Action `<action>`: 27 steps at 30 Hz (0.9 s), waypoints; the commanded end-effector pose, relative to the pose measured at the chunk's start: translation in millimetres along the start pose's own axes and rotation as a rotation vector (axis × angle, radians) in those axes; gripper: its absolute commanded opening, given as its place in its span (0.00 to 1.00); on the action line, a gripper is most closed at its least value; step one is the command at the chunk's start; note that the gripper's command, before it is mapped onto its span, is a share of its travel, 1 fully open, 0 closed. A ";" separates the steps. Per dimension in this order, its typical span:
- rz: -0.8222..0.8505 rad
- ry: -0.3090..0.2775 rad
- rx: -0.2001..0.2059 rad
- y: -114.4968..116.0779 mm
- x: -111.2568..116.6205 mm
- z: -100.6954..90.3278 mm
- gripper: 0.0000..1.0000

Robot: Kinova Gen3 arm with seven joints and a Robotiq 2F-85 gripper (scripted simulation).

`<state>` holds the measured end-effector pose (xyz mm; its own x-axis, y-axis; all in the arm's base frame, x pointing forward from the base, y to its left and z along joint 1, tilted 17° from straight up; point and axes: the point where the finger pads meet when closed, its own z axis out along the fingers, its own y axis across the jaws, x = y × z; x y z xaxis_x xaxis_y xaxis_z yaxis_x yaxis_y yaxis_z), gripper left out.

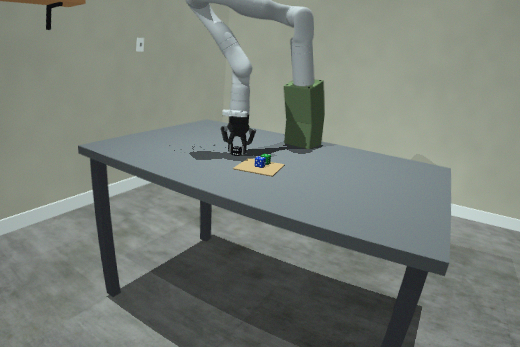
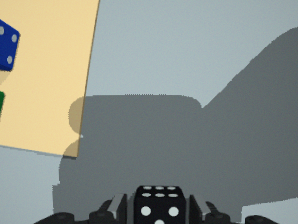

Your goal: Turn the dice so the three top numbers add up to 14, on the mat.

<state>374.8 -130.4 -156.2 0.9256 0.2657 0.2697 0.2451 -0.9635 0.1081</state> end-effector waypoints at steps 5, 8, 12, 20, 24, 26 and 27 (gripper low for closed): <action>0.000 0.001 -0.001 0.3 0.3 -0.4 0.46; 0.000 0.001 -0.001 0.3 0.3 -0.4 0.46; 0.000 0.001 -0.001 0.3 0.3 -0.4 0.46; 0.000 0.001 -0.001 0.3 0.3 -0.4 0.26; 0.000 0.001 -0.001 0.3 0.3 -0.4 0.26; 0.000 0.001 -0.001 0.3 0.3 -0.4 0.26; 0.000 0.001 -0.001 0.3 0.3 -0.4 0.26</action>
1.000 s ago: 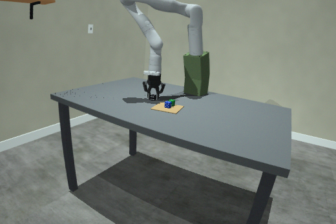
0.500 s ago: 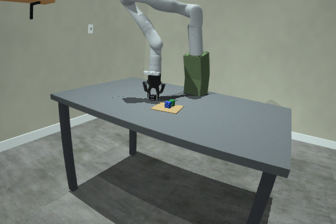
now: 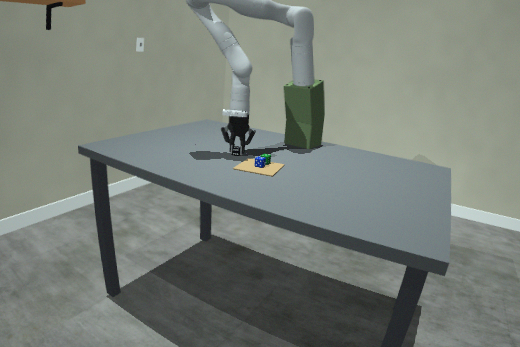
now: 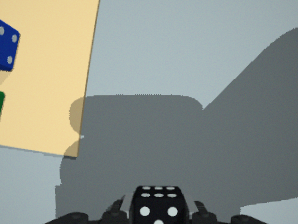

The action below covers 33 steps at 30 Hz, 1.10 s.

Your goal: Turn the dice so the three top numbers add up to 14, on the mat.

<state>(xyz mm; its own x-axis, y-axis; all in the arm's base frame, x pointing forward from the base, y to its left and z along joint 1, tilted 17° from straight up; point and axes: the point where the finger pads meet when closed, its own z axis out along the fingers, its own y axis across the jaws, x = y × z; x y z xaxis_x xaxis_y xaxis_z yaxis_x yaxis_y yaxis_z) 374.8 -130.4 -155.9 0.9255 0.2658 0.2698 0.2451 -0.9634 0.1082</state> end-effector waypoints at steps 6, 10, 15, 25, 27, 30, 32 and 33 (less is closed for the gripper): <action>0.000 0.001 -0.001 0.3 0.3 -0.1 0.26; 0.000 0.001 -0.001 0.3 0.3 -0.1 0.26; 0.000 0.001 -0.001 0.3 0.3 -0.1 0.26; 0.000 0.001 -0.001 0.3 0.3 -3.0 0.26; 0.000 0.001 -0.001 0.3 0.3 -8.7 0.26; 0.000 0.001 -0.001 0.3 0.3 -23.3 0.26; 0.000 0.001 -0.001 0.3 0.3 -36.0 0.26; 0.000 0.001 -0.001 0.3 0.3 -42.9 0.26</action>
<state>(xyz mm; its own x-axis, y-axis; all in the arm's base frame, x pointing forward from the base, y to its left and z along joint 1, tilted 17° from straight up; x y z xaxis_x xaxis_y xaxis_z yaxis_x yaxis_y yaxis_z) 360.1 -124.1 -133.8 0.9301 0.2609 0.2585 0.2450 -0.9651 0.0927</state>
